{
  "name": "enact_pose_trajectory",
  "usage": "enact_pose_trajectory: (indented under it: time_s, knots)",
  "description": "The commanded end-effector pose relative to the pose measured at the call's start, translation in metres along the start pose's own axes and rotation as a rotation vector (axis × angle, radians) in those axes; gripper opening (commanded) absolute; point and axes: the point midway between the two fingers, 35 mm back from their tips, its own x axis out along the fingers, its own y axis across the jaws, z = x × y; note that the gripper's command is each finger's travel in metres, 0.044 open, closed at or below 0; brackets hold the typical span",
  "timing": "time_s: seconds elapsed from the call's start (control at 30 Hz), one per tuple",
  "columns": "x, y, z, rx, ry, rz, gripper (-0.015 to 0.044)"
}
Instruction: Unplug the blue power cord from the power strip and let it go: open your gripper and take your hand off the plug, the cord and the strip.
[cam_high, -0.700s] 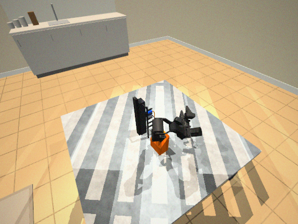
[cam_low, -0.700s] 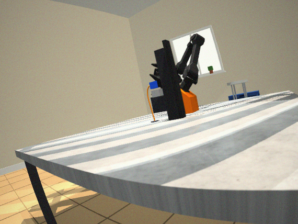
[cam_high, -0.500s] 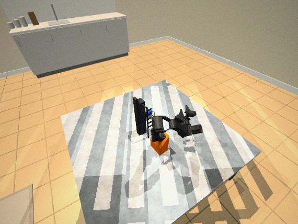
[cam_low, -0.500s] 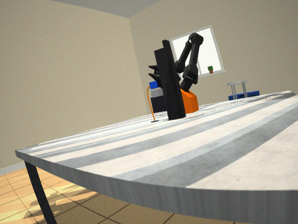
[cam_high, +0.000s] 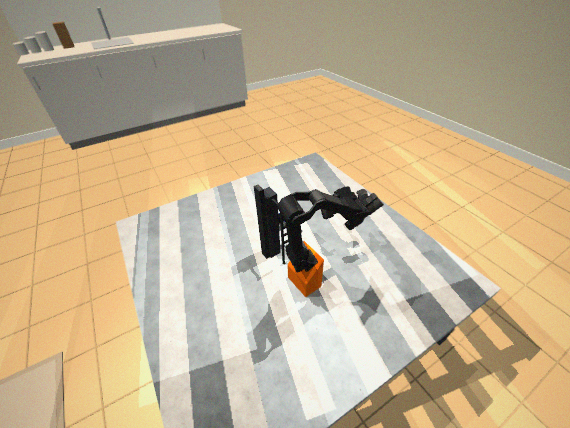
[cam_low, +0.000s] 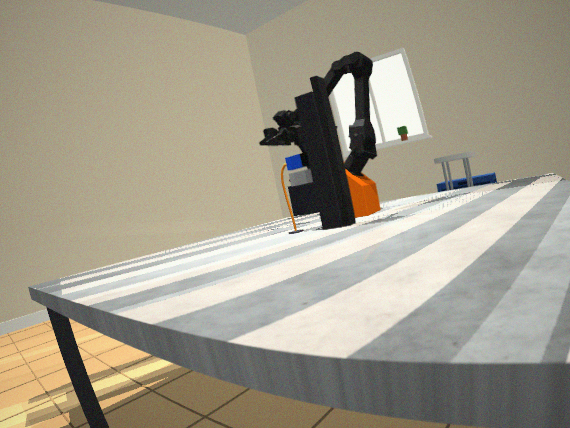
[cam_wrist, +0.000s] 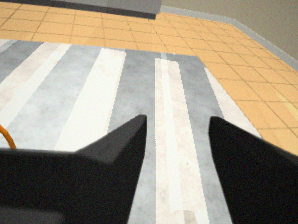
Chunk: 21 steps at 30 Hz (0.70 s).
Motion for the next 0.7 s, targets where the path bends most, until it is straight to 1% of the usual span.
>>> enact_pose_trajectory:
  time_s: [0.0, 0.17, 0.33, 0.47, 0.67]
  knots:
    - [0.055, 0.04, 0.007, 0.53, 0.444, 0.088, 0.016]
    - [0.075, 0.068, 0.008, 0.75, 0.678, 0.032, 0.016]
    - [0.09, 0.1, 0.009, 0.936, 0.911, -0.103, 0.016]
    - [0.098, 0.127, 0.009, 1.051, 1.078, -0.267, 0.016]
    - [0.102, 0.17, 0.009, 1.158, 1.265, -0.59, 0.016]
